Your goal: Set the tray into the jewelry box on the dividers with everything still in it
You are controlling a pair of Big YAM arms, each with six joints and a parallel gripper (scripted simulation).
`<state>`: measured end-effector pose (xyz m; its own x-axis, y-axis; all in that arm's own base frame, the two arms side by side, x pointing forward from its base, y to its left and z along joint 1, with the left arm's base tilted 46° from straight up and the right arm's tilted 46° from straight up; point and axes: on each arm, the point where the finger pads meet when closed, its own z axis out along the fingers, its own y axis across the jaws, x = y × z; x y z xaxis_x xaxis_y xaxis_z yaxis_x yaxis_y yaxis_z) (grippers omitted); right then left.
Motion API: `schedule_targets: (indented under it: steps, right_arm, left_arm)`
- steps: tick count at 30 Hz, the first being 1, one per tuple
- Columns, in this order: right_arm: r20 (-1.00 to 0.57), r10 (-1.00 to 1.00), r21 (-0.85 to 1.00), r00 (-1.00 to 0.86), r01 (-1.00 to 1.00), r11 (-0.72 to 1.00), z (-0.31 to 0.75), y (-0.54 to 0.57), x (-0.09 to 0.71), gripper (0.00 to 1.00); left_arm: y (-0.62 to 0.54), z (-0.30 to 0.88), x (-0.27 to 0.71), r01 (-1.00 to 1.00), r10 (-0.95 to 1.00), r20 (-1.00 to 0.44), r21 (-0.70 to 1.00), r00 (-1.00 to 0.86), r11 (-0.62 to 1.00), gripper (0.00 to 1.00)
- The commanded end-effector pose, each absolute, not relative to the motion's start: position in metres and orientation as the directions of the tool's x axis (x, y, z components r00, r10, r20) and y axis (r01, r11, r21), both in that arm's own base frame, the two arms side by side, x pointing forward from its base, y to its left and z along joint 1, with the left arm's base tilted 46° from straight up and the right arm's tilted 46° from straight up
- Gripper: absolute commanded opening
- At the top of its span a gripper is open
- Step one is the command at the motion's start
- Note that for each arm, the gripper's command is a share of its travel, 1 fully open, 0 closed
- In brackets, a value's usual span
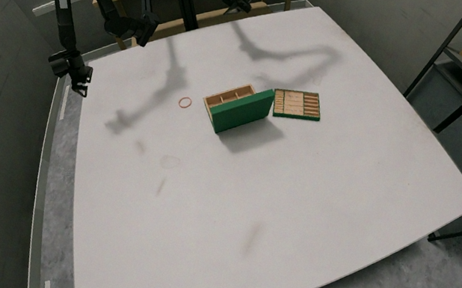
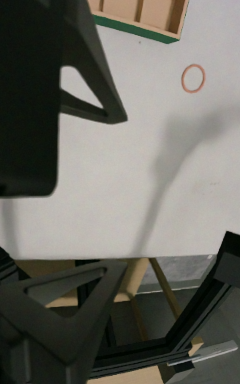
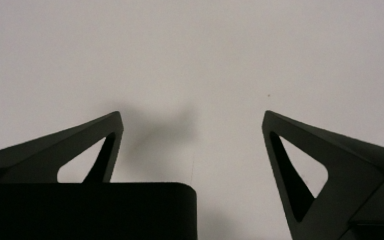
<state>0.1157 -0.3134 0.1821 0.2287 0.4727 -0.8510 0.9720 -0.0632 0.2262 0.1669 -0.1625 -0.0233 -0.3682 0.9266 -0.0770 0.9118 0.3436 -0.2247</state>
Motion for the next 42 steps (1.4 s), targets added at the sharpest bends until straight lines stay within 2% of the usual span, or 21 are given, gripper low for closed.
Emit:
schedule_targets:
  steps: [1, 18, 22, 27, 32, 34, 42]
  right_arm:
    - [-0.856, 0.460, 0.236, 0.236, 0.970, -0.058, 0.190, -0.315, 0.117, 1.00]
    - [-0.856, 0.460, 0.236, 0.236, 0.970, -0.058, 0.190, -0.315, 0.117, 1.00]
    - [-0.871, 0.462, 0.194, 0.164, 0.981, 0.017, 0.196, -0.320, 0.139, 1.00]
    - [-0.883, 0.469, 0.092, -0.021, 0.972, 0.216, 0.191, -0.320, 0.200, 1.00]
    - [-0.877, 0.398, -0.027, -0.269, 0.856, 0.516, 0.168, -0.294, 0.311, 1.00]
    - [-0.877, 0.398, -0.027, -0.269, 0.856, 0.516, 0.168, -0.294, 0.311, 1.00]
    - [-0.849, 0.130, -0.175, -0.511, 0.506, 0.845, 0.100, -0.189, 0.466, 1.00]
  left_arm:
    - [-0.166, -0.021, 0.170, 0.915, 0.927, -0.088, -0.219, -0.364, 0.339, 1.00]
    - [-0.166, -0.021, 0.170, 0.915, 0.927, -0.088, -0.219, -0.364, 0.339, 1.00]
    - [-0.152, -0.021, 0.180, 0.914, 0.917, -0.106, -0.181, -0.384, 0.362, 1.00]
    - [-0.109, -0.014, 0.234, 0.874, 0.864, -0.148, -0.005, -0.482, 0.486, 1.00]
    - [-0.025, 0.002, 0.330, 0.664, 0.723, -0.238, 0.286, -0.649, 0.691, 1.00]
    - [-0.025, 0.002, 0.330, 0.664, 0.723, -0.238, 0.286, -0.649, 0.691, 1.00]
    - [0.093, 0.019, 0.435, 0.217, 0.490, -0.426, 0.544, -0.760, 0.810, 1.00]
